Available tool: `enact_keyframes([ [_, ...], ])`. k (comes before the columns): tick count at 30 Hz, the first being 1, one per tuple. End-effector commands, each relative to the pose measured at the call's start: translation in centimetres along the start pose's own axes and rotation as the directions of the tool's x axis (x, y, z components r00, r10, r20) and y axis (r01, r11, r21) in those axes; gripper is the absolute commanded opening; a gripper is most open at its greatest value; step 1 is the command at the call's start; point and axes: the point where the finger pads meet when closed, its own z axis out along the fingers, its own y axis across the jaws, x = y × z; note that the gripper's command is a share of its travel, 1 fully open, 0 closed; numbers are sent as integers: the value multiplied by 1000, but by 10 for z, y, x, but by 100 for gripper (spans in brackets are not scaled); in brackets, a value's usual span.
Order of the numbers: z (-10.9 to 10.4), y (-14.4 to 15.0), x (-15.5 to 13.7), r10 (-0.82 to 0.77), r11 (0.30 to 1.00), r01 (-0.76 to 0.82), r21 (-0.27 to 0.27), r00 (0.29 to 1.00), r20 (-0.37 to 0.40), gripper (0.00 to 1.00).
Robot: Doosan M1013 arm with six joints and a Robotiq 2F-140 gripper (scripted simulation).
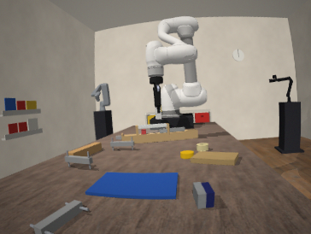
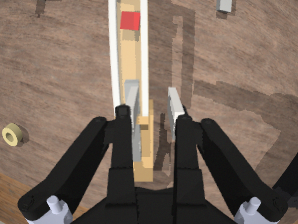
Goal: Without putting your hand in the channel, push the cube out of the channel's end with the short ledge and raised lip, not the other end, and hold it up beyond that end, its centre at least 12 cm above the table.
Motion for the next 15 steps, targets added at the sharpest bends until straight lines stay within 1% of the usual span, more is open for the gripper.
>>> enact_keyframes([
  [1,0,33,62,32,999,-32,1,999,4,23],
  [6,0,76,121,55,998,-55,3,998,3,23],
  [8,0,76,121,55,998,-55,3,998,3,23],
  [9,0,100,156,56,998,-56,3,998,3,23],
  [12,0,119,186,56,998,-56,3,998,3,23],
  [15,0,119,186,56,998,-56,3,998,3,23],
])
